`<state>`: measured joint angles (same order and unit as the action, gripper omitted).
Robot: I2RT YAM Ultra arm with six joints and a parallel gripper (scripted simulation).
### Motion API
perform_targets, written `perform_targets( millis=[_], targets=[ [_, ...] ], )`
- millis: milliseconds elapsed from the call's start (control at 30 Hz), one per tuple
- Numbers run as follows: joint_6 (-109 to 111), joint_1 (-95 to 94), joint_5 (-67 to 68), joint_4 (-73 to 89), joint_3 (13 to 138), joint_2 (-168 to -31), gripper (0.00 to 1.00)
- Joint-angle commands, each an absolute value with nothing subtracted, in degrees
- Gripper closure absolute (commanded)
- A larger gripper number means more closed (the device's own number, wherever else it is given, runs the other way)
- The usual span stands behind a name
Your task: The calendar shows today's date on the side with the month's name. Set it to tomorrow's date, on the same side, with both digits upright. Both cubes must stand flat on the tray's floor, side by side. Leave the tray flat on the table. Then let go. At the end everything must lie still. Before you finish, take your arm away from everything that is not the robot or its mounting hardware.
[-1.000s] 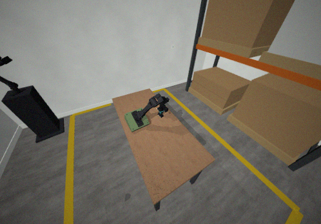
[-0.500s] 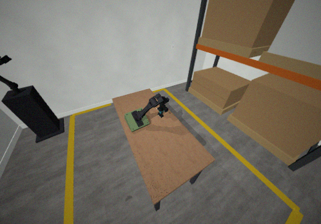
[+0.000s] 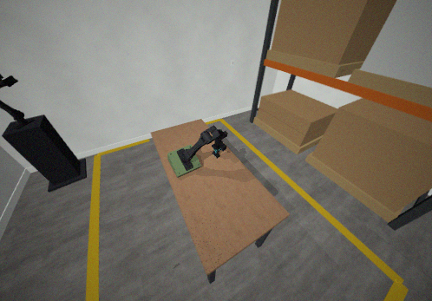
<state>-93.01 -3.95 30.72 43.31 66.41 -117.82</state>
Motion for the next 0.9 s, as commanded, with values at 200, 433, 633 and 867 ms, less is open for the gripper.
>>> perform_targets(
  millis=[200,433,633,867],
  targets=[
    [-93.0,-4.2,31.0,43.3,66.6,-117.4,0.73],
    [-93.0,-4.2,31.0,43.3,66.6,-117.4,0.73],
    [-93.0,-4.2,31.0,43.2,66.6,-117.4,0.73],
    [-92.8,-4.0,31.0,42.8,66.4,-117.6,0.73]
  ],
)
